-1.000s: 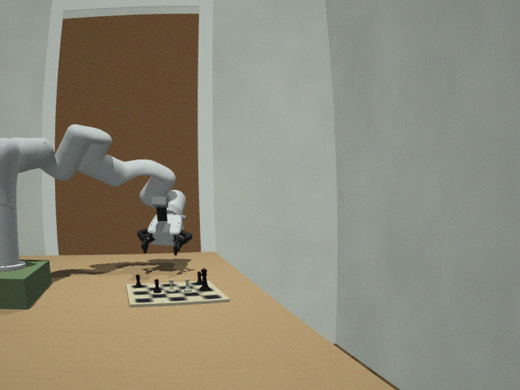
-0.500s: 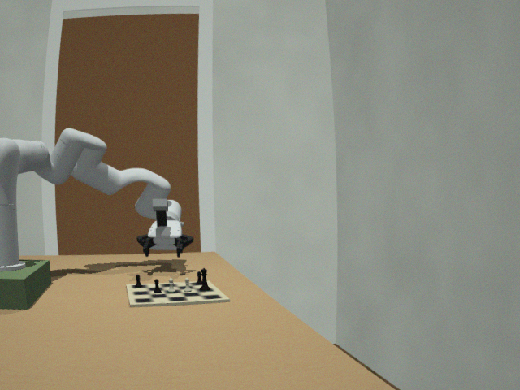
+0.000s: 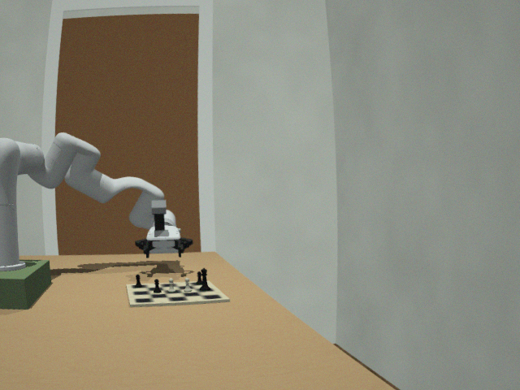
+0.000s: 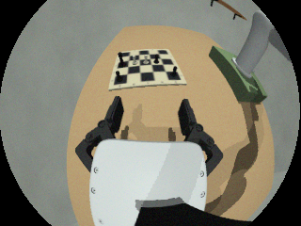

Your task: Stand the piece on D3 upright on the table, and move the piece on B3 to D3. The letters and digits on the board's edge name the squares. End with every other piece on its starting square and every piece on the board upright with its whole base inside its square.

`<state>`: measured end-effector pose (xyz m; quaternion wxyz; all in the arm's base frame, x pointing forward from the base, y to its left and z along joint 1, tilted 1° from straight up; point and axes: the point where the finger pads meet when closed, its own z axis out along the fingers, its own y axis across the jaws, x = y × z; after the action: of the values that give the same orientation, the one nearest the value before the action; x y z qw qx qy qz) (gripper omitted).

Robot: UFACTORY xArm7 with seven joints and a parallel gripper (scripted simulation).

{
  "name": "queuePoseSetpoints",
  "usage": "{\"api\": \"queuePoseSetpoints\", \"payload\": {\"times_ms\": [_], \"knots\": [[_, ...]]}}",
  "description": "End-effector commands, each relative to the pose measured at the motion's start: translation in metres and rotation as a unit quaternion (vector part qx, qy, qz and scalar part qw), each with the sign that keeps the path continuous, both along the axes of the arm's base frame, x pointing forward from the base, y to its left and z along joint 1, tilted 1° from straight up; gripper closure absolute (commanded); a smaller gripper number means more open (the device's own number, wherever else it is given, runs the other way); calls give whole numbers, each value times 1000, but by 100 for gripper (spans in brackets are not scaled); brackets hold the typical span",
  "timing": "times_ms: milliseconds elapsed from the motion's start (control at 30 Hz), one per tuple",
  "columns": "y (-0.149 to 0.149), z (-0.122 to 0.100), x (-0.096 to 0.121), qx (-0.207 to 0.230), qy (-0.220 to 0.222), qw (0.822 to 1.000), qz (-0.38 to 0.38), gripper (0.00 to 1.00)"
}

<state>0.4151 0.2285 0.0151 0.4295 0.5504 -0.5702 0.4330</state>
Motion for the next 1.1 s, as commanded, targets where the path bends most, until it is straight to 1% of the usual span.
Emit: {"api": "queuePoseSetpoints", "payload": {"times_ms": [0, 333, 400, 667, 733, 1067], "knots": [[-9, -1, -3, -30, -3, 999, 22, 0], [-9, -1, -3, -30, -3, 999, 22, 0], [-15, -1, -6, -56, -4, 998, 40, 0], [-15, -1, -6, -56, -4, 998, 40, 0], [-19, -1, -8, -68, -5, 996, 49, 0], [-19, -1, -8, -72, -5, 996, 52, 0]]}}
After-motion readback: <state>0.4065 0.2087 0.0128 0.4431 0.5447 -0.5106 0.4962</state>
